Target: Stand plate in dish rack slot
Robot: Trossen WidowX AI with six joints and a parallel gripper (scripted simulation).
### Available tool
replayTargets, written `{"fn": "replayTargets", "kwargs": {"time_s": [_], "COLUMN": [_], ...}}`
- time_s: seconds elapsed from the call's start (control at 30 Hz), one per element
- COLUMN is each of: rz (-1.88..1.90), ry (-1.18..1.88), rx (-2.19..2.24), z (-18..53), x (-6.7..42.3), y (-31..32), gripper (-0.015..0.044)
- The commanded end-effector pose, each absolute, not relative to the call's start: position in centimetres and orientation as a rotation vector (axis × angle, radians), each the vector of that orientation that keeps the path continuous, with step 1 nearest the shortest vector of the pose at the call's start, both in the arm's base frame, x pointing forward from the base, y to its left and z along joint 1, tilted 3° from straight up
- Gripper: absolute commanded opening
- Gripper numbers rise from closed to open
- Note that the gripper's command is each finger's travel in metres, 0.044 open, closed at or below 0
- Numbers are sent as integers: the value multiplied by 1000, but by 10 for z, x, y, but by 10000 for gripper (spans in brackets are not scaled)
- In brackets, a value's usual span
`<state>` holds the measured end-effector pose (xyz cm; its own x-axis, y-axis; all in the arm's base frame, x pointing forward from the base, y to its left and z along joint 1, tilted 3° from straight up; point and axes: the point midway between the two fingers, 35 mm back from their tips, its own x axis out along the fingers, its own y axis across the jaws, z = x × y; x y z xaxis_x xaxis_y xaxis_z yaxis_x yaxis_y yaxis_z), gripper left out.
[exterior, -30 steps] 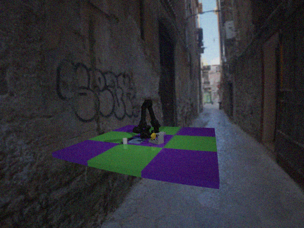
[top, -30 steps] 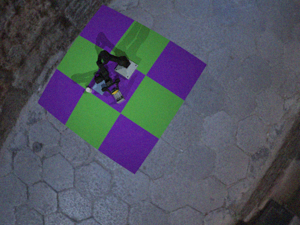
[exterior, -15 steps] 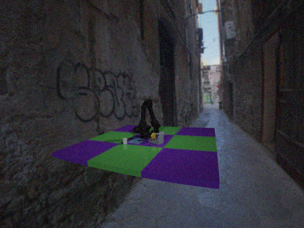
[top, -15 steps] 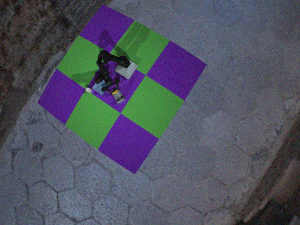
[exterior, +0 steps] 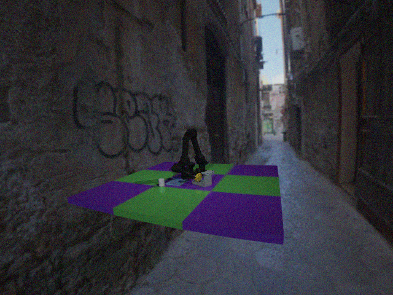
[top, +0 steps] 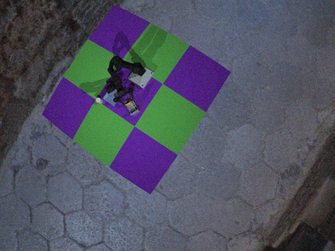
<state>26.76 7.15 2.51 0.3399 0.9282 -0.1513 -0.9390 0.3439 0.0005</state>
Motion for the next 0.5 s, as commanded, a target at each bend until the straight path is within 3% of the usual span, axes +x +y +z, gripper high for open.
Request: {"fn": "replayTargets", "kwargs": {"time_s": [0.0, 0.13, 0.47], "rz": [1216, 1217, 1228], "ry": [135, 136, 144], "rx": [-94, -92, -72], "z": [25, 32, 140], "x": [268, 270, 280], "y": [71, 71, 69], "gripper": [400, 400, 400]}}
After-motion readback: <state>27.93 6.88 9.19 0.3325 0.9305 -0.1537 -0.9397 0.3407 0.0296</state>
